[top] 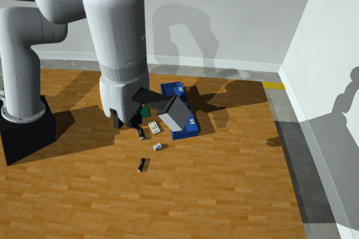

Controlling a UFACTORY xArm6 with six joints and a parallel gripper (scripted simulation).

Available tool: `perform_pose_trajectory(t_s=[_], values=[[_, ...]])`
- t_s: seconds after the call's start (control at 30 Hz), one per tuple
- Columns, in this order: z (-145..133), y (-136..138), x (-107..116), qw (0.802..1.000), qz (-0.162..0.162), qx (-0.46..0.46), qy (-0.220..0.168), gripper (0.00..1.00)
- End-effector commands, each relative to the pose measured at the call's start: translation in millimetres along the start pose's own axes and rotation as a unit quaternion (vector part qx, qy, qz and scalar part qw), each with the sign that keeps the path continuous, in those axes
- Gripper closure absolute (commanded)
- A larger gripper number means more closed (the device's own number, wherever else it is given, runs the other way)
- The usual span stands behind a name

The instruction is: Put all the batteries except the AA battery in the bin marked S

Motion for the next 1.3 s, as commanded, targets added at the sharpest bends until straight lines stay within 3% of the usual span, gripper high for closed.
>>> perform_pose_trajectory(t_s=[0.0, 0.07, 0.17, 0.27, 0.37, 0.47, 0.57, 1.1, 1.27], values=[[-3.4, -19.3, -1.0, 1.000, -0.012, 0.024, 0.006, 0.93], [-3.4, -19.3, -1.0, 1.000, -0.012, 0.024, 0.006, 0.93], [-11.8, -44.3, -5.3, 0.997, -0.027, 0.067, 0.014, 0.93], [-12.0, -44.6, -5.4, 0.997, -0.027, 0.067, 0.014, 0.93], [-22.1, -68.2, -10.0, 0.993, -0.039, 0.111, 0.023, 0.93], [-22.0, -68.1, -10.0, 0.993, -0.039, 0.111, 0.023, 0.93], [-33.4, -89.8, -14.9, 0.986, -0.049, 0.154, 0.034, 0.93], [-33.4, -89.8, -14.9, 0.986, -0.049, 0.154, 0.034, 0.93], [-19.8, -101.0, -32.7, 0.972, -0.051, 0.228, 0.030, 0.93]])
Point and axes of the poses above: the point where the finger pads meet when closed, its own x axis back along the fingers, its own y axis across the jaws, z = x × y, the point moved 5 cm from there along x, back along the fingers, and after that the axes turned 3 degrees about x, right-handed, at the moved point
